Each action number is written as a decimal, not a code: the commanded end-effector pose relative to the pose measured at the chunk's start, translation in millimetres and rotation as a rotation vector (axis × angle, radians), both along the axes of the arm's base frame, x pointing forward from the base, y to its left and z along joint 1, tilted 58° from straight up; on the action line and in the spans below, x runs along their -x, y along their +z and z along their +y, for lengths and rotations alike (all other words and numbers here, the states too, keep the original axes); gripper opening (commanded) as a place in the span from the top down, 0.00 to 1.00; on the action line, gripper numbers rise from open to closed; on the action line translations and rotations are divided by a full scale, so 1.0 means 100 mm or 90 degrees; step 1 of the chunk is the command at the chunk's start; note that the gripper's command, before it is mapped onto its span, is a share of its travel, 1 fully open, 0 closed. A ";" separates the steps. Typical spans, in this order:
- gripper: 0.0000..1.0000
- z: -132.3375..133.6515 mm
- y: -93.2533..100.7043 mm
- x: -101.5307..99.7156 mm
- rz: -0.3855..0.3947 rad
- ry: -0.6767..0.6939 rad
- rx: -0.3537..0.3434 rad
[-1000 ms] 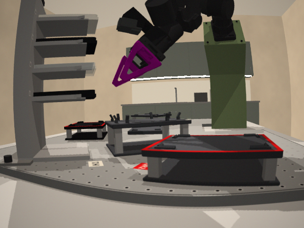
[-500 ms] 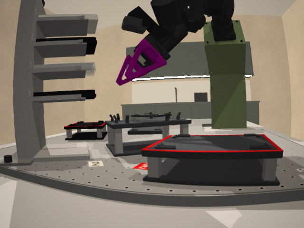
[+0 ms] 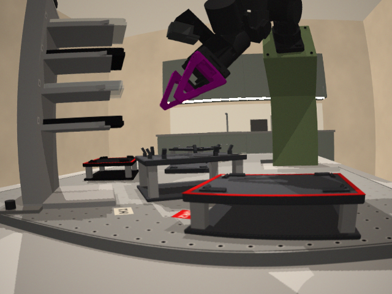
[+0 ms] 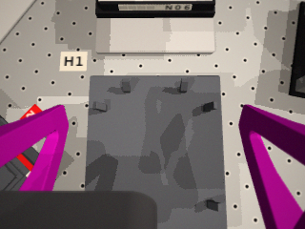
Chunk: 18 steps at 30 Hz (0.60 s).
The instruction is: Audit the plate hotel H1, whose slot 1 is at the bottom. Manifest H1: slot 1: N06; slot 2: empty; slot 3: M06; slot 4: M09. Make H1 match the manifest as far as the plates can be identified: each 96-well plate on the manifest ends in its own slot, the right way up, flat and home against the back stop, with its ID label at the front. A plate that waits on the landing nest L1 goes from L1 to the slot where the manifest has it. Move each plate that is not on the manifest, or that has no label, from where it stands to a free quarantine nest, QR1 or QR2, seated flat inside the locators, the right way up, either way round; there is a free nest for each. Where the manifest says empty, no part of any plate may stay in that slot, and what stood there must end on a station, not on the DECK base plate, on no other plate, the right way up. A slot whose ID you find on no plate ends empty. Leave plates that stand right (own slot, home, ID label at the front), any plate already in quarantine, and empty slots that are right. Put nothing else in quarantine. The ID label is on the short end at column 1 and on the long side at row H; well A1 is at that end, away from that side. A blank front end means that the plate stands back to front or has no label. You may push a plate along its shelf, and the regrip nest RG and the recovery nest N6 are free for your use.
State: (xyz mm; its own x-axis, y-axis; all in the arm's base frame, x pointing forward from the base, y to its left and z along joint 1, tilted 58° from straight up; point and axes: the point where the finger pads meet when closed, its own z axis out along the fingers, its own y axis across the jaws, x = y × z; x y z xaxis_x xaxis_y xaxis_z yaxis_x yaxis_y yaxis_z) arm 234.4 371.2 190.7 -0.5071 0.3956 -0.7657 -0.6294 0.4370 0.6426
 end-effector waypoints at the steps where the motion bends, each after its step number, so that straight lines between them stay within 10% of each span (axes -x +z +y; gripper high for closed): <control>1: 0.00 -0.09 0.01 0.11 -0.010 0.003 -0.003; 18: 0.00 -0.24 -0.12 0.29 -0.007 0.004 0.002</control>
State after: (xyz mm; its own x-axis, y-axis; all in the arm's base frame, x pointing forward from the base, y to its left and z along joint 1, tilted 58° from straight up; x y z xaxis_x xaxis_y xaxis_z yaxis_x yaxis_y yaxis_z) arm 215.3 356.0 181.7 -0.5068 0.3962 -0.7656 -0.6275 0.4394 0.6427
